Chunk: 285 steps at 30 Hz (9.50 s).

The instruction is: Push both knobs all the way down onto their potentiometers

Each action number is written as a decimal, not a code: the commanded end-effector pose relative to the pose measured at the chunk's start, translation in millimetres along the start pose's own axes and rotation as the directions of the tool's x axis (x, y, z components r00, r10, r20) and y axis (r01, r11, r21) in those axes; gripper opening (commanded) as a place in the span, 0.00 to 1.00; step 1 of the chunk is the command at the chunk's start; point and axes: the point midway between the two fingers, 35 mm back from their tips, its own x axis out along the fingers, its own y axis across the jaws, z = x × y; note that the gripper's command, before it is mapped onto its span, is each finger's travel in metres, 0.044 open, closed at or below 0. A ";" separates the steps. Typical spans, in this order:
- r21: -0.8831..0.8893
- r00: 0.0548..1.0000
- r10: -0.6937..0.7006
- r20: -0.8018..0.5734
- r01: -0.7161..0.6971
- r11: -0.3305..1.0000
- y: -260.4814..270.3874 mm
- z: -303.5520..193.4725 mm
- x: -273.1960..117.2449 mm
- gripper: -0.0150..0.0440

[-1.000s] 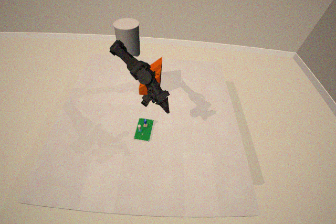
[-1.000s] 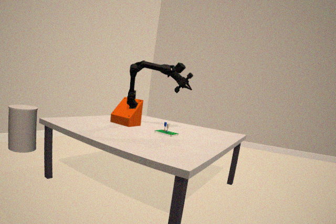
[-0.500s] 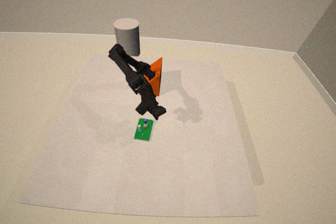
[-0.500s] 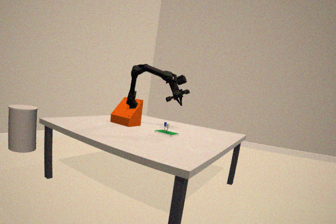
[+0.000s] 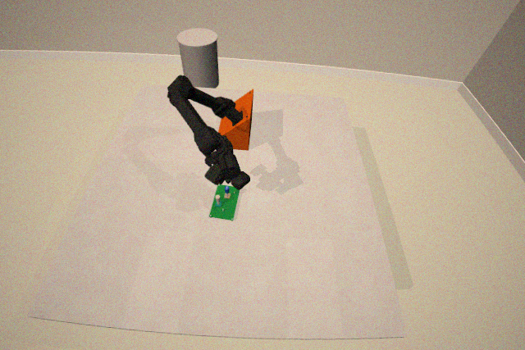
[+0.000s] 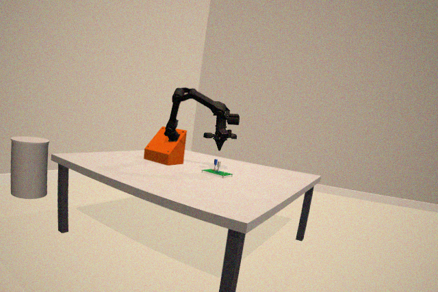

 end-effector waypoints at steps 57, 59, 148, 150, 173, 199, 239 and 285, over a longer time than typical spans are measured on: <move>-0.050 0.998 -0.062 0.000 0.061 0.997 -14.9 -1.5 53.4 0.25; -0.050 0.998 -0.062 0.000 0.061 0.997 -14.9 -1.5 52.8 0.25; -0.050 0.998 -0.063 0.001 0.063 0.997 -17.3 -1.4 83.9 0.25; -0.050 0.998 -0.063 0.001 0.063 0.997 -17.3 -1.4 85.0 0.25; -0.050 0.998 -0.063 0.001 0.063 0.997 -17.7 -1.4 90.5 0.25; -0.050 0.998 -0.063 0.001 0.063 0.997 -17.8 -1.4 92.0 0.25; -0.050 0.998 -0.063 0.001 0.063 0.997 -18.0 -1.4 94.1 0.25; -0.050 0.998 -0.062 0.000 0.062 0.997 -15.9 -1.2 72.4 0.25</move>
